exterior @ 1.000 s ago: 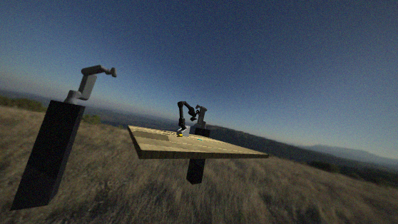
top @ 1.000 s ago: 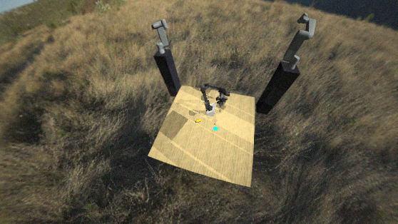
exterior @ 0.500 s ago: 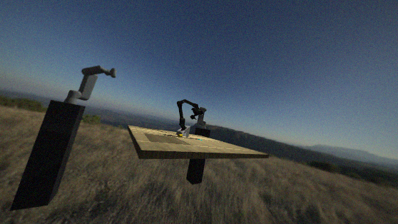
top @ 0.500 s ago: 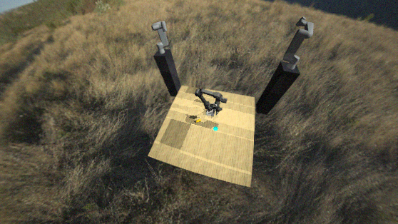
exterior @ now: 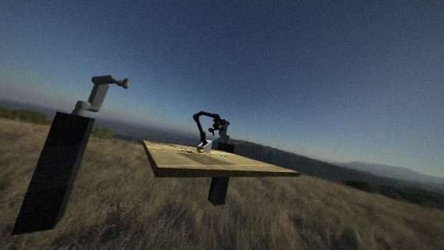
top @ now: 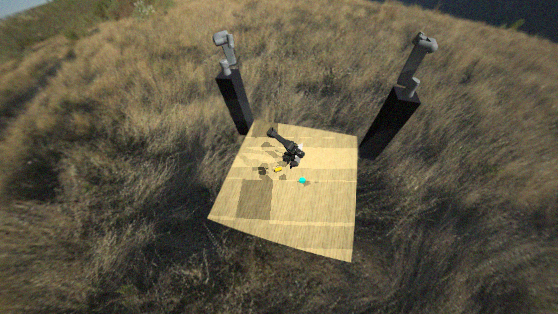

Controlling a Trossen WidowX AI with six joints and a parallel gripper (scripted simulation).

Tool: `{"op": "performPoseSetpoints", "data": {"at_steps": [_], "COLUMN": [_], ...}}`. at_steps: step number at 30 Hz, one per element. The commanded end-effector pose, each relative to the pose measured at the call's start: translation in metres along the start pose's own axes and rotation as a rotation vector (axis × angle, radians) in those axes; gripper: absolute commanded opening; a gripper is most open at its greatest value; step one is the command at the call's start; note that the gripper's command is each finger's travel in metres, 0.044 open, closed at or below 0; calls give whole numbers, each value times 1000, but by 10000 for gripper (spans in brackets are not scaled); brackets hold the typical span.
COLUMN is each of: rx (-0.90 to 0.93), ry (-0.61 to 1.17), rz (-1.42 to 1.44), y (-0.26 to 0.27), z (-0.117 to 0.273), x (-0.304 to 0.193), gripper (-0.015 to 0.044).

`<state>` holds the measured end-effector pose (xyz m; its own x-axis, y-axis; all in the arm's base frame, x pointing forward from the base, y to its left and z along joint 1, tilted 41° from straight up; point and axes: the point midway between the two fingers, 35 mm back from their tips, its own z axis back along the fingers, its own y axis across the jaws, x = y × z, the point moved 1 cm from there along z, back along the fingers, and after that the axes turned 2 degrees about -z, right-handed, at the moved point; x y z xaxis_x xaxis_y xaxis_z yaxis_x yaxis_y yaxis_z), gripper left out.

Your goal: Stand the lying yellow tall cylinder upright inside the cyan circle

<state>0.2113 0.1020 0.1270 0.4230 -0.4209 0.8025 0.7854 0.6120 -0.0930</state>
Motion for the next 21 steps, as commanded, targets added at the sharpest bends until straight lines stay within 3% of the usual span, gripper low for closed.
{"op": "performPoseSetpoints", "data": {"at_steps": [1,21], "rx": [-88,-315], "ry": [66,321], "rz": [10,-2], "y": [-17,-118], "z": [-22,-84], "x": [25,97], "gripper": [309,309]}}
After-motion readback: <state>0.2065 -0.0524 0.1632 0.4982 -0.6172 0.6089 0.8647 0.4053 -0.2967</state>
